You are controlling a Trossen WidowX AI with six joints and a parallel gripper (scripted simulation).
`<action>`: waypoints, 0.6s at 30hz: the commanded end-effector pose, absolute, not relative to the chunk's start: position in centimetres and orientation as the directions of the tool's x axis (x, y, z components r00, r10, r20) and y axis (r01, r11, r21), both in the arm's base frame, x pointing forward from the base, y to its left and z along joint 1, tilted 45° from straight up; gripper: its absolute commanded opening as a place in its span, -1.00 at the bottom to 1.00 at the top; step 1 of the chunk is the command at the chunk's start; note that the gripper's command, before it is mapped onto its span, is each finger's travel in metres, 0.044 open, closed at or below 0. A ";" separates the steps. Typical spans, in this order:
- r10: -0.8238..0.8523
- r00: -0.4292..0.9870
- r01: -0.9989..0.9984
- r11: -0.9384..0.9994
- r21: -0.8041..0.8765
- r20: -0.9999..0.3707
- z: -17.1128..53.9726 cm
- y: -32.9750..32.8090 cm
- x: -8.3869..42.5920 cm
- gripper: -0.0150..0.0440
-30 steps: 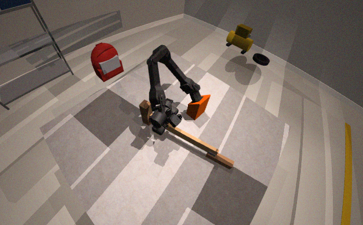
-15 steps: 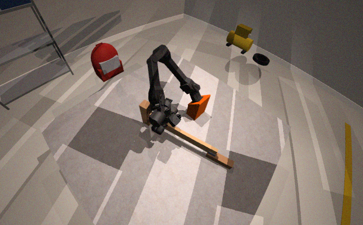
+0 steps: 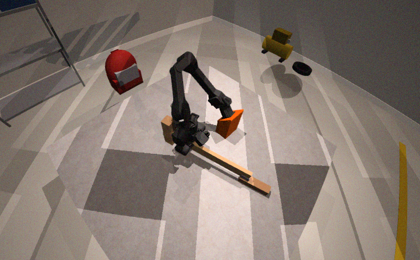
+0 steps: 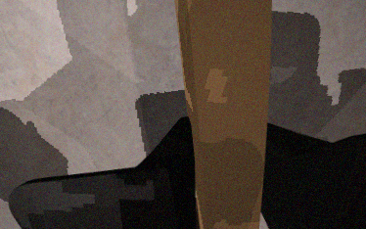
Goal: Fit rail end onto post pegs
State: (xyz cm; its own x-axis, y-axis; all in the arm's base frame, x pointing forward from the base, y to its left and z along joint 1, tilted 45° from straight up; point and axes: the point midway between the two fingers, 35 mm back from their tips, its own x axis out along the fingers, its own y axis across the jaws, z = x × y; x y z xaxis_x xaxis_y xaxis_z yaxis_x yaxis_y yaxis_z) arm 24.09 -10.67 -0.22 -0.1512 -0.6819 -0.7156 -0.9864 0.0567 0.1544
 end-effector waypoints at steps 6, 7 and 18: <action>-0.683 -0.151 -0.986 0.057 0.154 -0.715 -0.2 -10.7 24.1 0.22; -0.683 -0.151 -0.986 0.057 0.154 -0.715 -0.2 -10.7 24.1 0.31; -0.683 -0.151 -0.986 0.057 0.154 -0.715 -0.2 -10.7 24.1 1.00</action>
State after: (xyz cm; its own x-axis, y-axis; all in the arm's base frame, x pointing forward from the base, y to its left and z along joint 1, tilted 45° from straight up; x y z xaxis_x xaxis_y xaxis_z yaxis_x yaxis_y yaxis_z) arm 24.09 -10.65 -0.23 -0.1510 -0.6813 -0.7163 -0.9864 0.0562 0.1546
